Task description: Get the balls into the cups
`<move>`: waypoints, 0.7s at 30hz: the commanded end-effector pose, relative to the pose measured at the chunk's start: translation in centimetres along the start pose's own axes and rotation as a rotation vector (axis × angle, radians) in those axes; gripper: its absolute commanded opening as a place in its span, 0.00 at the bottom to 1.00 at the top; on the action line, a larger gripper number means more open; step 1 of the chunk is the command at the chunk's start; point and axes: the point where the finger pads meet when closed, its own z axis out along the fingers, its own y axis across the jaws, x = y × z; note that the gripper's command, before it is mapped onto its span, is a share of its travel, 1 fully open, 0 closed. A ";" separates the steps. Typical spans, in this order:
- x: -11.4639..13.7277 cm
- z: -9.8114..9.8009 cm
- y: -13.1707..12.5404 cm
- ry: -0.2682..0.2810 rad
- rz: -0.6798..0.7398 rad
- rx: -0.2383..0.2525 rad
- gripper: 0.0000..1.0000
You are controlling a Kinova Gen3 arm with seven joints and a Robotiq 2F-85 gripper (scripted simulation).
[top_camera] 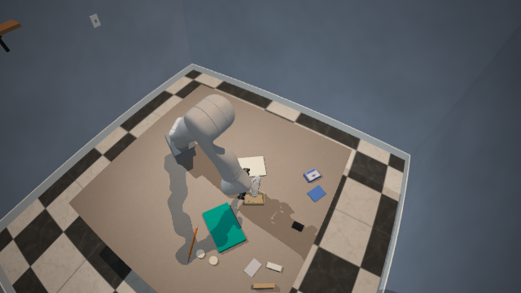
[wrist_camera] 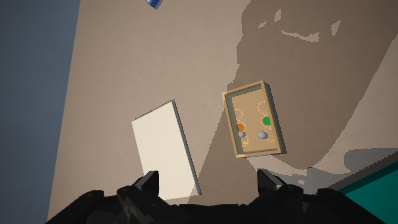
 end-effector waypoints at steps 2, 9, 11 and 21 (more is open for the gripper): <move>0.2 0.3 0.1 -0.002 -0.009 -0.022 1.00; 0.4 0.6 0.3 -0.004 -0.018 -0.044 1.00; 0.4 0.6 0.3 -0.004 -0.018 -0.044 1.00; 0.6 0.9 0.4 -0.004 -0.027 -0.065 1.00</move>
